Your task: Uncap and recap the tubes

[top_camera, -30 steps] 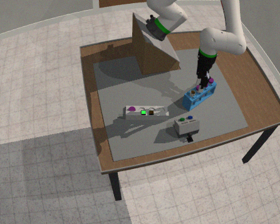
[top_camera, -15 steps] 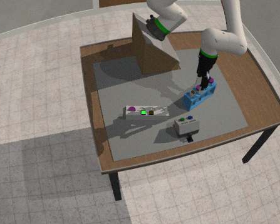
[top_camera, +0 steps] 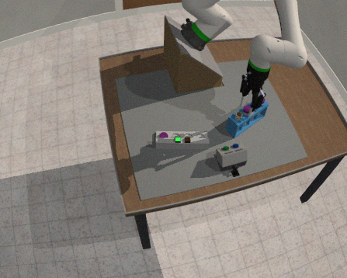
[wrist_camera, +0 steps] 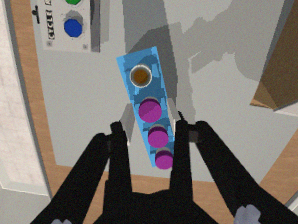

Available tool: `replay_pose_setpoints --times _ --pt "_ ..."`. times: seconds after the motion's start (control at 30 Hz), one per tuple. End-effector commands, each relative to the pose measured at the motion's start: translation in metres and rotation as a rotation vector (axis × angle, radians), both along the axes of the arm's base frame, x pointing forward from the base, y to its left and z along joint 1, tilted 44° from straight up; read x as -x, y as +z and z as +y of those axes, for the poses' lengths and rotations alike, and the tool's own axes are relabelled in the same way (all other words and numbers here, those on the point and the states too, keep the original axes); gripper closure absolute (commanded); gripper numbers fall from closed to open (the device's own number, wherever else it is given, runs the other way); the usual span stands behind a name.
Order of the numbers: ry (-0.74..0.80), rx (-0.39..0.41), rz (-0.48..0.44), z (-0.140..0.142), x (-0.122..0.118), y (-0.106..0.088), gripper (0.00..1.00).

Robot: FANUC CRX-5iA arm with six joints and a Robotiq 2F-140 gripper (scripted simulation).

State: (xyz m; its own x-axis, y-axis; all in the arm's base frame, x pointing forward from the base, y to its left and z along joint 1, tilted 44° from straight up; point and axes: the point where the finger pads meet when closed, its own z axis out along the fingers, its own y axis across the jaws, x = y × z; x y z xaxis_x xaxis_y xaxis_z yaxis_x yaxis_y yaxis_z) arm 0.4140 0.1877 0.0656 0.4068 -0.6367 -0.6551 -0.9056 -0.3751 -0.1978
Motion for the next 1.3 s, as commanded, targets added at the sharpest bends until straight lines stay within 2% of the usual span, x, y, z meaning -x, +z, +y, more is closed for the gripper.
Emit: replay_pose_setpoints --times 0.0,0.43,0.67,0.7,1.17,1.27 --pt "0.079 -0.024 -0.075 -0.0002 -0.0002 0.0000 0.65" --pt "0.456 -0.086 -0.428 -0.0003 -0.0001 0.0000 0.65" --pt "0.461 -0.086 -0.433 -0.0002 -0.0001 0.0000 0.65" --pt "0.461 -0.086 -0.433 -0.0002 -0.0001 0.0000 1.00" --pt "0.461 -0.086 -0.433 -0.0002 -0.0001 0.0000 1.00" --pt "0.352 -0.069 -0.331 -0.0002 -0.0001 -0.0001 1.00"
